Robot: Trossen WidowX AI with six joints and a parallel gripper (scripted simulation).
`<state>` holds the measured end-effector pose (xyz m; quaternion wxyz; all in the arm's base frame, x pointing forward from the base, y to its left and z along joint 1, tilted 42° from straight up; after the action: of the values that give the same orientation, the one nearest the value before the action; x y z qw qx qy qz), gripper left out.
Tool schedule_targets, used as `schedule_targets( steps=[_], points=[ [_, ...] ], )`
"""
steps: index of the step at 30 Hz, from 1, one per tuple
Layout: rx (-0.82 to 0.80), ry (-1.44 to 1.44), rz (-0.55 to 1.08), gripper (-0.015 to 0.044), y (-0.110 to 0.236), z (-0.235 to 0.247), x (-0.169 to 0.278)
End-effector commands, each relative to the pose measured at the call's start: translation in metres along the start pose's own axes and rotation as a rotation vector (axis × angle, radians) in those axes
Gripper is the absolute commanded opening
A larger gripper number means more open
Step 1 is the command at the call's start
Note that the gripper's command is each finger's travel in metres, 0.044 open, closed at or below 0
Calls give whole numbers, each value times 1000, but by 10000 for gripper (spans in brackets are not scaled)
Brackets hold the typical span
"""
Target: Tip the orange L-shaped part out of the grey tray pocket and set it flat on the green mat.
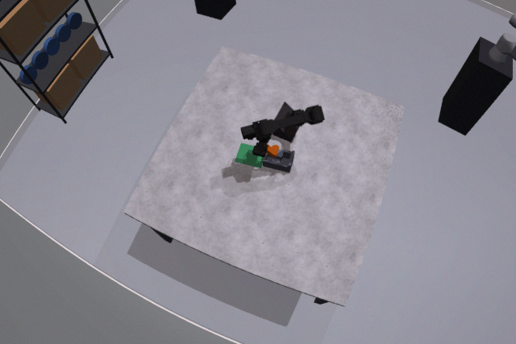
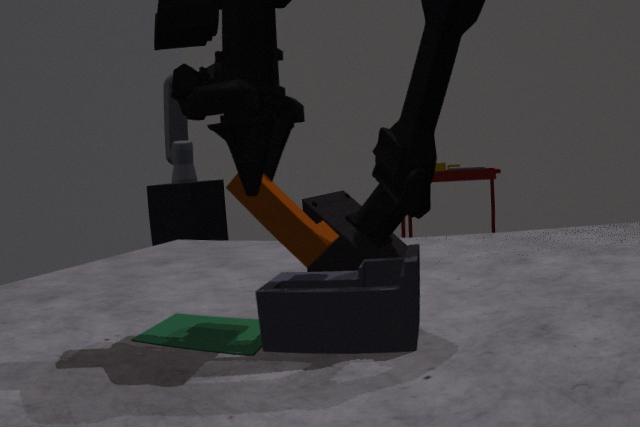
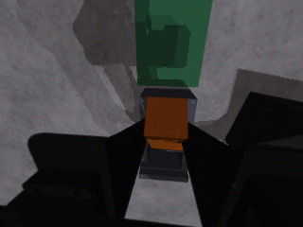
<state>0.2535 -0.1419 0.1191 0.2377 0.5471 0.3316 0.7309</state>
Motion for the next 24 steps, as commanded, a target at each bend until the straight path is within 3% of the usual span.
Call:
schedule_targets(
  steps=[1,24],
  points=[
    [-2,8,-13,0,3,-2,-18],
    [-2,10,-19,0,5,-14,-97]
  ],
)
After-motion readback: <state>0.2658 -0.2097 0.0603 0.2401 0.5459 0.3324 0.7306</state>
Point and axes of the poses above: the point midway between the two fingers, 35 mm back from their tips, its own y axis back along the fingers, its own z axis across the jaws, x = y × z, the point moved 8 cm from there along y, back along the fingers, and after that the axes turned 5 degrees about y, right-handed, at the moved point
